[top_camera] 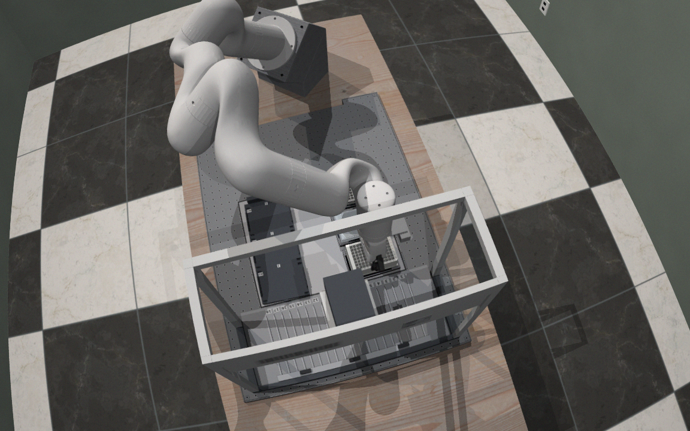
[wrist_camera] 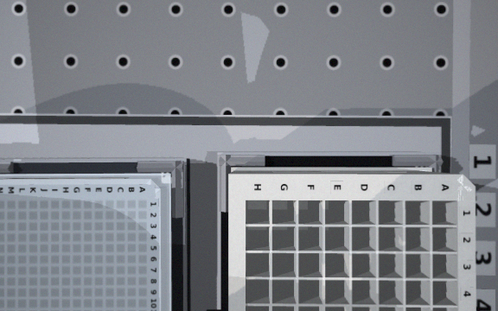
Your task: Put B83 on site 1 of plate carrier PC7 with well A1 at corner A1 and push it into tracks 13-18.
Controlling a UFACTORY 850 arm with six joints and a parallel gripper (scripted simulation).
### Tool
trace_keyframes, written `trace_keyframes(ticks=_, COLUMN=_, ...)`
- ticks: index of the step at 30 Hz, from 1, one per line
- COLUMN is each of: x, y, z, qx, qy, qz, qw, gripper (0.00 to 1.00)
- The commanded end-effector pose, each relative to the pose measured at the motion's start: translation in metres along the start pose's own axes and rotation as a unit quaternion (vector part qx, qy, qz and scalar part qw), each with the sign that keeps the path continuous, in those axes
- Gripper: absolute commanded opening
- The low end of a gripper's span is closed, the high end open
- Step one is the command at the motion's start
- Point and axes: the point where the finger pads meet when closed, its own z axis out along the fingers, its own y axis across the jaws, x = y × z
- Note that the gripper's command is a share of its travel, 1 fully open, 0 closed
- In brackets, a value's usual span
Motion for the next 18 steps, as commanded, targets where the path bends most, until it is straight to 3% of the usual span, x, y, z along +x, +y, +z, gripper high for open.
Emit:
trace_keyframes(ticks=1, x=0.0, y=0.001, z=0.002, qx=-0.001, qy=0.0, qz=0.0, qw=1.0, gripper=1.0)
trace_keyframes(ticks=18, x=0.0, y=0.001, z=0.012, qx=-0.001, qy=0.0, qz=0.0, qw=1.0, gripper=1.0)
